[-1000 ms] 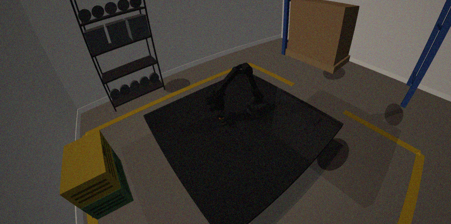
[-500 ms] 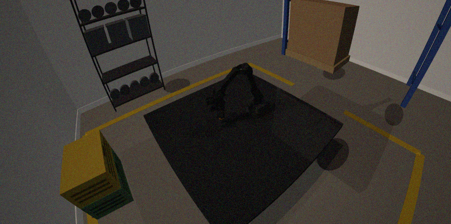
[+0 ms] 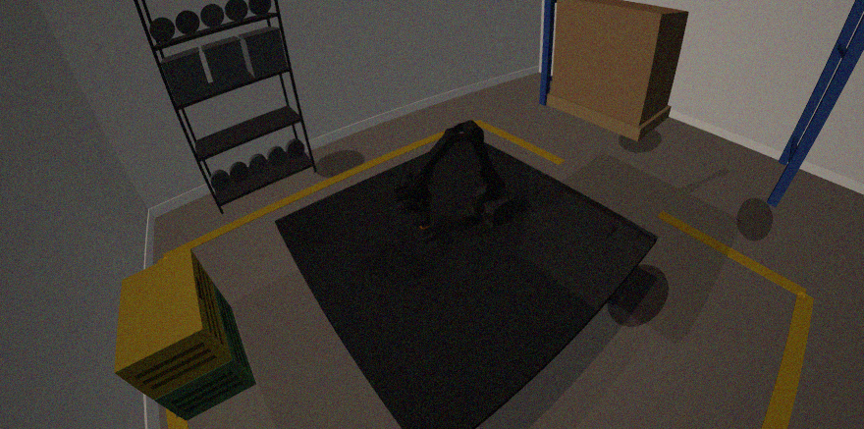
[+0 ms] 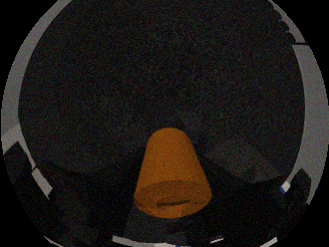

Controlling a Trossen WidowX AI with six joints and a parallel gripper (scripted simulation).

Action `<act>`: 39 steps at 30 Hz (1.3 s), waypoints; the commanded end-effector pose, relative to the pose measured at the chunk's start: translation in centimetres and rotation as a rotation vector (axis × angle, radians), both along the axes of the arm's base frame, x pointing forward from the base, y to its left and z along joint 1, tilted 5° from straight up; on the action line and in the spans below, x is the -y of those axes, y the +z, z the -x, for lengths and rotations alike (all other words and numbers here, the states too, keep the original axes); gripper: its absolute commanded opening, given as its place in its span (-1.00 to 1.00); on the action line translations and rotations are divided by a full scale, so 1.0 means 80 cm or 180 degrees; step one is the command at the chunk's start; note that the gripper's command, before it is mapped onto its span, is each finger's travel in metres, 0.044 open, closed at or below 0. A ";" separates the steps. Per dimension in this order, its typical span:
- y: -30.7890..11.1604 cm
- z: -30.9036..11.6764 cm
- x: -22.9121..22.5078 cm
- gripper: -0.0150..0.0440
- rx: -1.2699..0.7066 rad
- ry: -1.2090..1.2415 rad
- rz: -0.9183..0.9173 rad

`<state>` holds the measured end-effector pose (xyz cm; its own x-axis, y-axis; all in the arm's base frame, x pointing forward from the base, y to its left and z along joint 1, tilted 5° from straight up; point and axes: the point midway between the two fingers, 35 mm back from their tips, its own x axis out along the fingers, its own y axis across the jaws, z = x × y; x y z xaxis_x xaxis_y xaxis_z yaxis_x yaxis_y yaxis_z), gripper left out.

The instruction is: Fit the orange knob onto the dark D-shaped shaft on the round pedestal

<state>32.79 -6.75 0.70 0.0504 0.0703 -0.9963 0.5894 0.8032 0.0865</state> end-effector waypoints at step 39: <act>0.000 -0.001 0.000 -0.49 -0.0039 -0.0681 -0.0033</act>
<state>32.79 -6.74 0.71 0.0504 0.0701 -0.9963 0.7437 0.6632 0.0843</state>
